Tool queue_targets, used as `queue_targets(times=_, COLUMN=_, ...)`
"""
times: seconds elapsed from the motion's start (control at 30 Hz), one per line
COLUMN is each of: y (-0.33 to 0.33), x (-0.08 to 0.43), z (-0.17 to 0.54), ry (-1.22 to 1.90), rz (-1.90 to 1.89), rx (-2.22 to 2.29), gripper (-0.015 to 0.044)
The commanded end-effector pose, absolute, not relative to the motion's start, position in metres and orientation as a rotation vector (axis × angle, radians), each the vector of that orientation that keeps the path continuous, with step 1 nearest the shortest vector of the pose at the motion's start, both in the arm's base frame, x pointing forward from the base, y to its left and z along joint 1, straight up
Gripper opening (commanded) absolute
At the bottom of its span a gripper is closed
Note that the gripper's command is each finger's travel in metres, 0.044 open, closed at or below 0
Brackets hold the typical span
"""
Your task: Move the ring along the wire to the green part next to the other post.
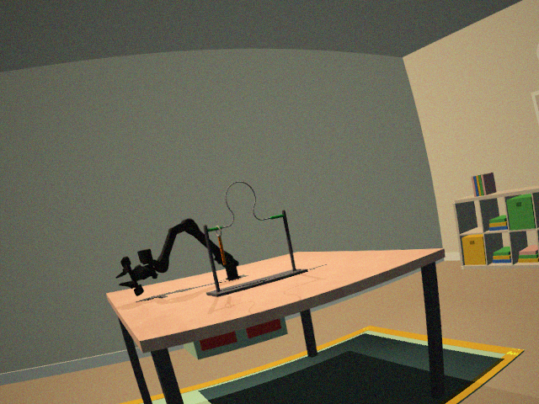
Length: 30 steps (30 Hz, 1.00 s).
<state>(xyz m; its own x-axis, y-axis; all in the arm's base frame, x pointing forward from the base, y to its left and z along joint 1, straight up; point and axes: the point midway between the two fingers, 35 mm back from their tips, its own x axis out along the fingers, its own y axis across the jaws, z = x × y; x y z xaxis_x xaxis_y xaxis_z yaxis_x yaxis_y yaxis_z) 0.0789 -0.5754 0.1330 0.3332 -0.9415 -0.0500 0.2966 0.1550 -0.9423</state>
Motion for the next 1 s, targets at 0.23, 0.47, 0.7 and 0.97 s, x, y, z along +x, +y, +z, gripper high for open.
queue_targets(times=0.23, y=-0.483, x=0.168, z=0.118, ry=0.447, rz=-0.76, rx=-0.854, gripper=0.016)
queue_targets(times=0.47, y=-0.412, x=0.203, z=0.107, ry=0.288, rz=-0.582, rx=-0.681, gripper=0.016)
queue_targets(times=0.7, y=-0.333, x=0.226, z=0.096, ry=0.175, rz=-0.386, rx=-0.505, gripper=0.016)
queue_targets(times=0.97, y=-0.231, x=0.238, z=0.091, ry=0.083, rz=-0.117, rx=-0.339, gripper=0.016)
